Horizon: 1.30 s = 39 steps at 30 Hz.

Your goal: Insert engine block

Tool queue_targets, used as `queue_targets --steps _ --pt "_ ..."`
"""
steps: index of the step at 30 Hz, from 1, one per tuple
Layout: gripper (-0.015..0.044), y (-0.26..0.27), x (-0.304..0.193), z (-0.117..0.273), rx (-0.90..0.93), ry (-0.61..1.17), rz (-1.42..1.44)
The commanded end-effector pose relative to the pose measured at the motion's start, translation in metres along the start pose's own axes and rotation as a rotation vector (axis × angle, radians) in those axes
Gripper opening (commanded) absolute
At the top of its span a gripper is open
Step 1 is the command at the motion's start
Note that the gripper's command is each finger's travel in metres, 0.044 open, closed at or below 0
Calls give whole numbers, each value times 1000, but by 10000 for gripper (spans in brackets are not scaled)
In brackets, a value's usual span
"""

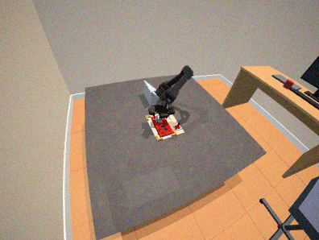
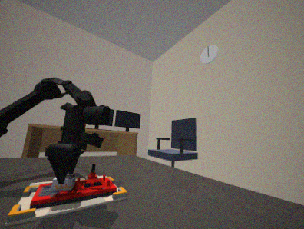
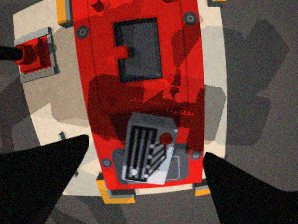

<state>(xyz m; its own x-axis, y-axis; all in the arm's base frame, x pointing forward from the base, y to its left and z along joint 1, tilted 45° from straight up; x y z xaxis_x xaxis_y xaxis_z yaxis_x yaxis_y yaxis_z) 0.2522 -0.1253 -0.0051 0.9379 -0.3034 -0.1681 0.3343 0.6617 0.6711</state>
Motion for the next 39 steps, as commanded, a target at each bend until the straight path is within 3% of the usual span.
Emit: queue_targets --steps 1,2,13,20,24,39 --pt "440 -2 -3 -8 10 14 -15" --pt "440 -2 -3 -8 10 14 -15" --pt "151 -2 -3 -8 10 14 -15" --pt "105 -2 -3 -8 10 14 -15" --pt "0 -2 -2 -4 9 14 -15" --pt "0 -4 8 42 3 10 -28"
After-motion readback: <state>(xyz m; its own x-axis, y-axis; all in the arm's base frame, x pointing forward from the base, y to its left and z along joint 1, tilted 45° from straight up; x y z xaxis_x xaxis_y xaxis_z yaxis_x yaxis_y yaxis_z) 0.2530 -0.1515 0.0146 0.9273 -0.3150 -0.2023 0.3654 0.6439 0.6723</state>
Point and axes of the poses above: the point midway between the two fingers, 35 mm back from their tips, its own z axis back along the fingers, its own y axis across the jaws, x = y × z, the point moved 6 cm from there along z, back along the fingers, and after that the axes turned 1 degree about -z, right-handed, at the moved point
